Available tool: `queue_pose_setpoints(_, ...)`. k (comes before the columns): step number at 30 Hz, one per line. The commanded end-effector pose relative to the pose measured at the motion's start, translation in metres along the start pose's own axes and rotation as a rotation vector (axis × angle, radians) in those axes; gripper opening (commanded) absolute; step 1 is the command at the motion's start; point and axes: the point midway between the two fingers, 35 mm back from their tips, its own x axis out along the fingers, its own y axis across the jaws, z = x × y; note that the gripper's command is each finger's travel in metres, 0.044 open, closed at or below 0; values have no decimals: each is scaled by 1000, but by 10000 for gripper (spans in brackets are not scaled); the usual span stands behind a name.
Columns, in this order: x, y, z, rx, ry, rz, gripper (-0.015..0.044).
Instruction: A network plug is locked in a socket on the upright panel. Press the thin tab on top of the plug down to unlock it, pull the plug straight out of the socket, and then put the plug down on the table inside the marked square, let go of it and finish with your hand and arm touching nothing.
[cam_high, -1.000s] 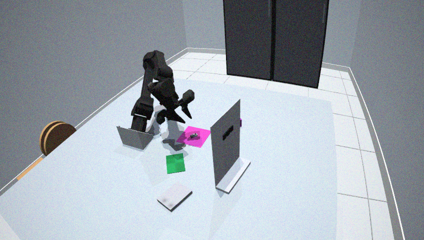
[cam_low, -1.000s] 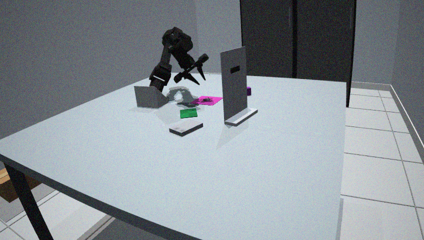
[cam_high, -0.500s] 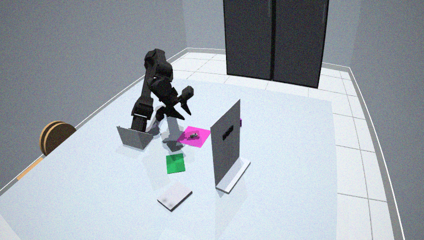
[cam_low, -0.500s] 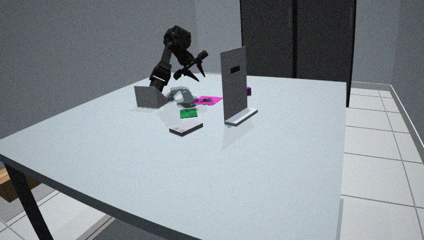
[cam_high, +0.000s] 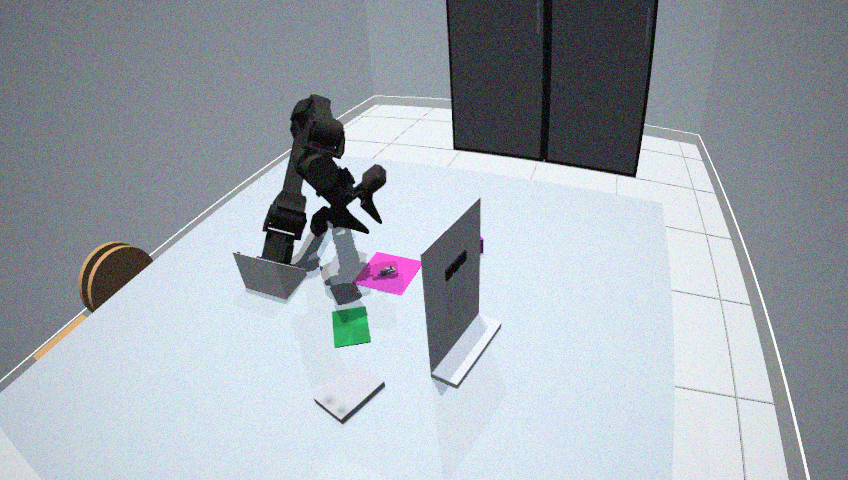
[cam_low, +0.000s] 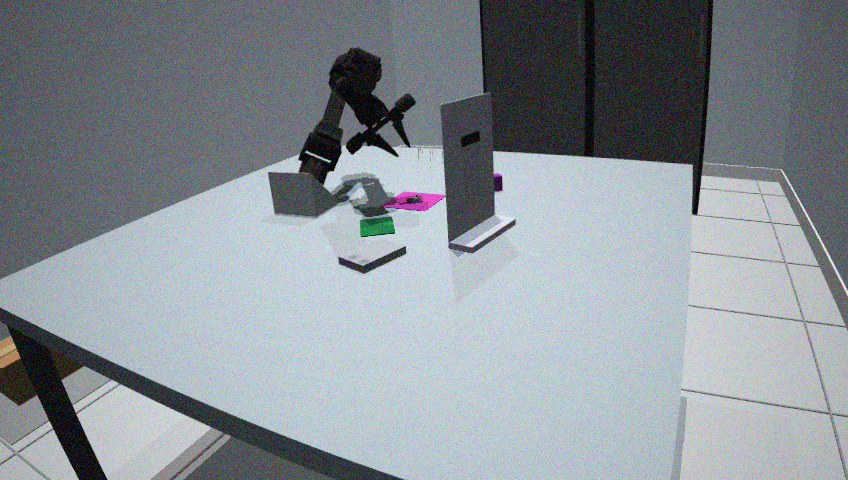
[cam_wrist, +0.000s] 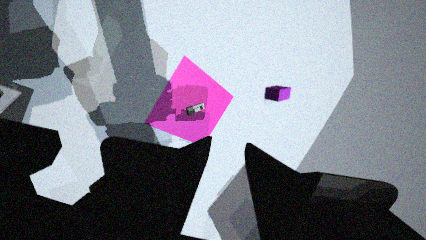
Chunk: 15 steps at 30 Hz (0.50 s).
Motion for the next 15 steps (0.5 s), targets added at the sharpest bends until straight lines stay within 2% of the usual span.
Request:
queue_pose_setpoints(1, -9, -8, -1, 17, 28, -5, 156)
queue_pose_setpoints(15, -49, -37, 0, 90, 131, -41, 156)
